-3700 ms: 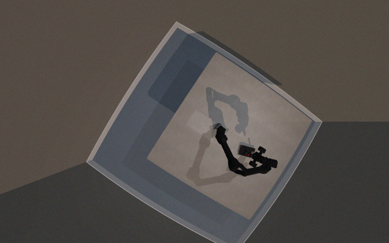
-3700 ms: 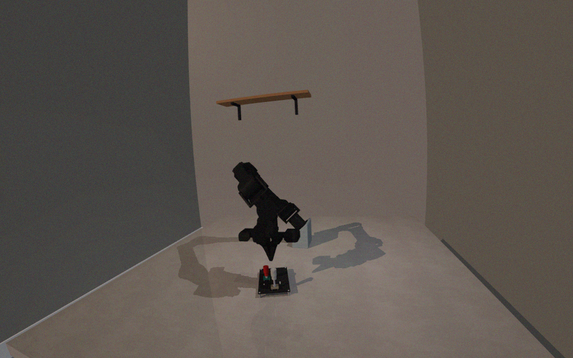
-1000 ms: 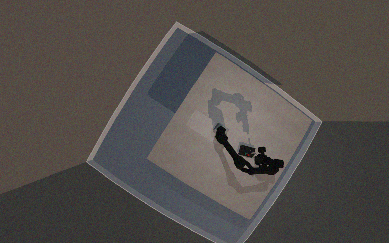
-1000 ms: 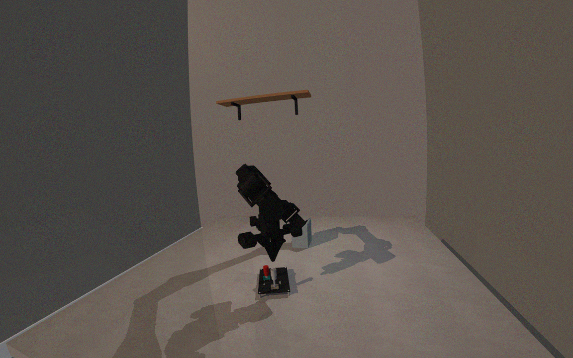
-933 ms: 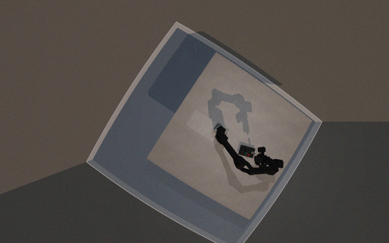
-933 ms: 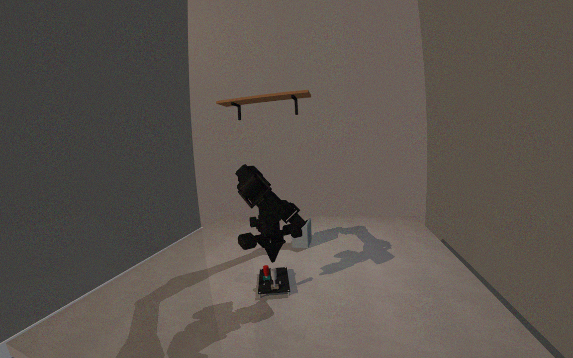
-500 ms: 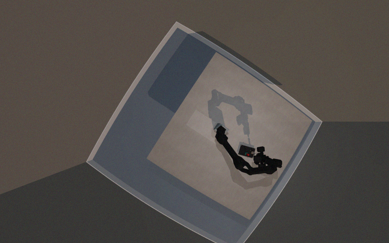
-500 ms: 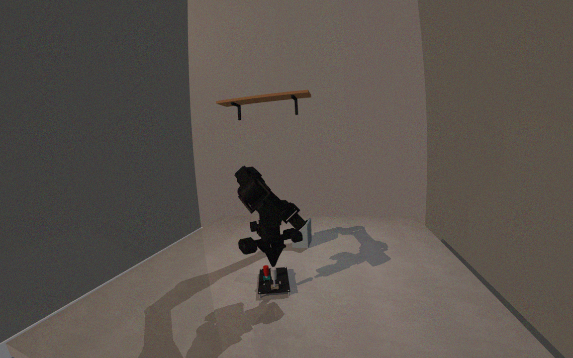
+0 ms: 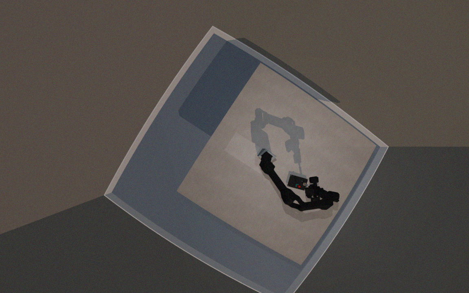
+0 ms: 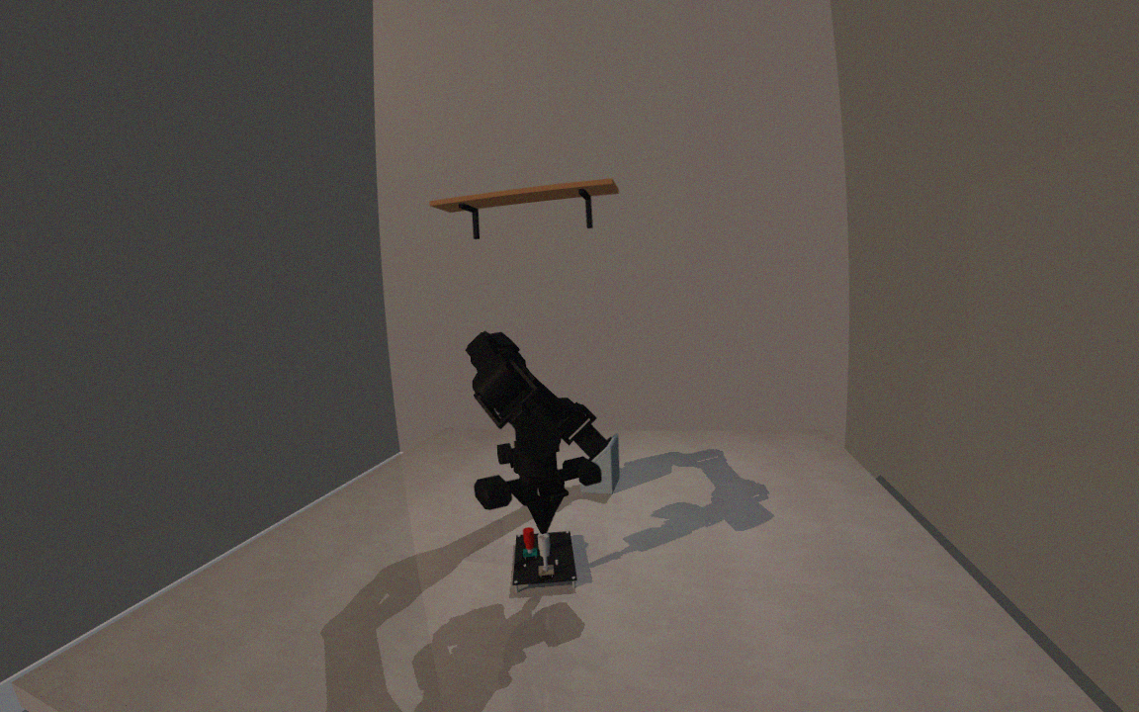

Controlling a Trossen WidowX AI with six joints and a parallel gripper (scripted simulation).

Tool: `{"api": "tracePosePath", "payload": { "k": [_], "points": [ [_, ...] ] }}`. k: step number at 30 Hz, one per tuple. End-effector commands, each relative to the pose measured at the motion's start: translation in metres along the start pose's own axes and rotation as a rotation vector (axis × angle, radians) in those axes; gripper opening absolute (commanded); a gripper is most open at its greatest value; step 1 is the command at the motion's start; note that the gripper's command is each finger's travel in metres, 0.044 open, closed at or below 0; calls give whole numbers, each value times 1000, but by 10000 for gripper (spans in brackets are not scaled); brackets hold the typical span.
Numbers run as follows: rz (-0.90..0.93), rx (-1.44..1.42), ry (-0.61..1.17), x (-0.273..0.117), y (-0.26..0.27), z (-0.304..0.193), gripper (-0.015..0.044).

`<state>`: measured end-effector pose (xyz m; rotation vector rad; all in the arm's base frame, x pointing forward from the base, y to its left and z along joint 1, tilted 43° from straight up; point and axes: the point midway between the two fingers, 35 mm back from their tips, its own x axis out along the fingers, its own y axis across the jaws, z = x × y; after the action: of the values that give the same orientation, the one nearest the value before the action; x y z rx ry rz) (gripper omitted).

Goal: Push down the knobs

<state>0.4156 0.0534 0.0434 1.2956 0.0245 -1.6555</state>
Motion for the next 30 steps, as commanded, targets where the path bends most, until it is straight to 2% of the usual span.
{"api": "tracePosePath", "payload": {
  "k": [1,30],
  "points": [
    [3,-6,-3,2,0,1,0],
    [3,-6,-3,5,0,1,0]
  ]
}}
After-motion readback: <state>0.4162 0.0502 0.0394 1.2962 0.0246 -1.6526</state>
